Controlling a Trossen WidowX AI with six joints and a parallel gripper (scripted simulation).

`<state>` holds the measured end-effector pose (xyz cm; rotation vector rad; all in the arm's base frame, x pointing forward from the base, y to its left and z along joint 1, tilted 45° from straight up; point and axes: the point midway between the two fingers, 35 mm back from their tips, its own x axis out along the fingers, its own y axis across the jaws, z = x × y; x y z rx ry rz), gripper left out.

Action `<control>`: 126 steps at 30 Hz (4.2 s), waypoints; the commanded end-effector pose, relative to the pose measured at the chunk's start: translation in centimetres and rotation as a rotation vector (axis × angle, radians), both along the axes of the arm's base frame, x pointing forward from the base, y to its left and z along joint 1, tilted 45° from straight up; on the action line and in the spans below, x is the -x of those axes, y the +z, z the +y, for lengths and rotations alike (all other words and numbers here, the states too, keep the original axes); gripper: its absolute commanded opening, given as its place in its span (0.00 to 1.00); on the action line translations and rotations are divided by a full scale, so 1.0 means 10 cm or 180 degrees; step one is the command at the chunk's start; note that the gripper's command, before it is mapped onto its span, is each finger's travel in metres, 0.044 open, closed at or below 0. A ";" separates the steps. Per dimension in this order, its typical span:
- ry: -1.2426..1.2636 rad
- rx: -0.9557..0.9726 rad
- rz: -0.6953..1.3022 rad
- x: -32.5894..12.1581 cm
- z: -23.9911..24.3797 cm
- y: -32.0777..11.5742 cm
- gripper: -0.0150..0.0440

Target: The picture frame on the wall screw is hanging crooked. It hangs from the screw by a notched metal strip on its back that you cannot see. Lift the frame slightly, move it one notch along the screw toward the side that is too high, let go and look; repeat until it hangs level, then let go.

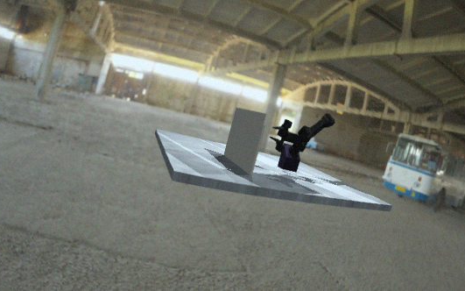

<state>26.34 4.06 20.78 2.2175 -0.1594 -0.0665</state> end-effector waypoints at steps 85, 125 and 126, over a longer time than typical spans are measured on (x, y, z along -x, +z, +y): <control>0.0006 0.0002 -0.0029 -1.26 -0.17 -0.03 0.69; 0.0006 0.0002 -0.0029 -1.27 -0.17 -0.03 0.30; 0.0006 0.0002 -0.0029 -1.27 -0.17 -0.03 0.26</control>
